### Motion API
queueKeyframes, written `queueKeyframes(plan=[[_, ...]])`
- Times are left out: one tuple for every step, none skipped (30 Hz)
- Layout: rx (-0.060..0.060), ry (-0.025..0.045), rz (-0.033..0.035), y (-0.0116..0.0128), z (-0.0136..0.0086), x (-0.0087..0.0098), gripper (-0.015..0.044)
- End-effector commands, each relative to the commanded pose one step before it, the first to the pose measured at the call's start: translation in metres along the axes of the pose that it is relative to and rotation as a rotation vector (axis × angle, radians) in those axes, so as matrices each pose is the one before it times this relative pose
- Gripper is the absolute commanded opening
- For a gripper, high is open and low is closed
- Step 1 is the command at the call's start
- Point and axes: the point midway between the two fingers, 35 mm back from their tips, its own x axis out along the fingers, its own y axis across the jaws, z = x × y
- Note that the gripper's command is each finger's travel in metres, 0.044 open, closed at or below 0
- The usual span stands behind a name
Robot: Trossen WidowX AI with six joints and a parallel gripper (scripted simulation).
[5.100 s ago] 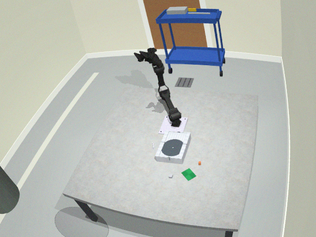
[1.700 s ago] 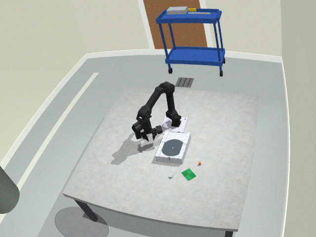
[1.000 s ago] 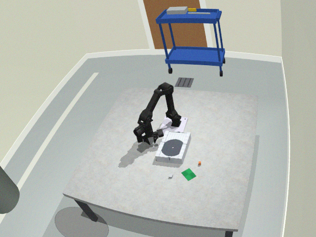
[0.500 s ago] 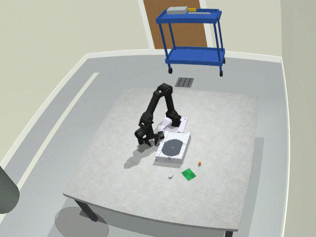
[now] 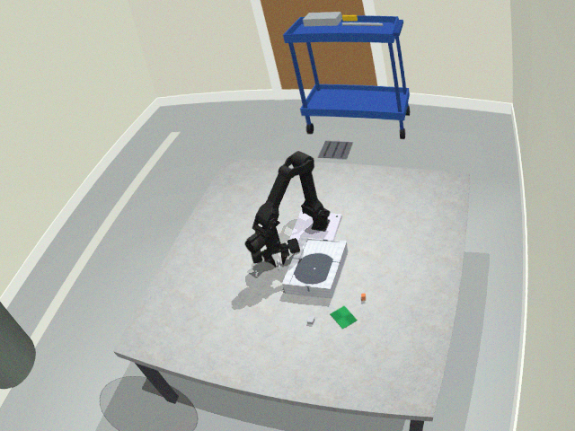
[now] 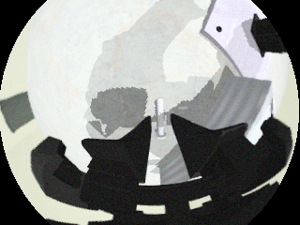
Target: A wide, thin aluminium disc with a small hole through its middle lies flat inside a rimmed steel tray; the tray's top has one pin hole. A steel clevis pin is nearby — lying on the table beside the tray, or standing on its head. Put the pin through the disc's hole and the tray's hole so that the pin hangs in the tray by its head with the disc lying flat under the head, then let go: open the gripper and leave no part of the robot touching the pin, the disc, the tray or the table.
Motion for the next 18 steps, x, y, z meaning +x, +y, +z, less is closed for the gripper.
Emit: queueKeyframes(plan=[[0.0051,0.00104,0.00133,0.00075,-0.0004,0.00129,0.0055],[0.0,0.0,0.0,0.0,0.0,0.0,0.0029],[0.0,0.0,0.0,0.0,0.0,0.0,0.0003],[0.0,0.0,0.0,0.0,0.0,0.0,0.0],[0.0,0.0,0.0,0.0,0.0,0.0,0.0],[0.0,0.0,0.0,0.0,0.0,0.0,0.0],[0.0,0.0,0.0,0.0,0.0,0.0,0.0],[0.0,0.0,0.0,0.0,0.0,0.0,0.0],[0.0,0.0,0.0,0.0,0.0,0.0,0.0],[0.0,0.0,0.0,0.0,0.0,0.0,0.0],[0.0,0.0,0.0,0.0,0.0,0.0,0.0],[0.0,0.0,0.0,0.0,0.0,0.0,0.0],[0.0,0.0,0.0,0.0,0.0,0.0,0.0],[0.0,0.0,0.0,0.0,0.0,0.0,0.0],[-0.0006,0.00044,0.00028,0.00003,-0.00007,-0.00103,0.0],[-0.0005,0.0004,0.00026,0.00006,-0.00008,-0.00184,0.0],[-0.0005,0.00042,0.00028,0.00011,-0.00012,-0.00302,0.0],[-0.0006,0.00048,0.00032,0.00009,-0.00011,-0.00342,0.0]])
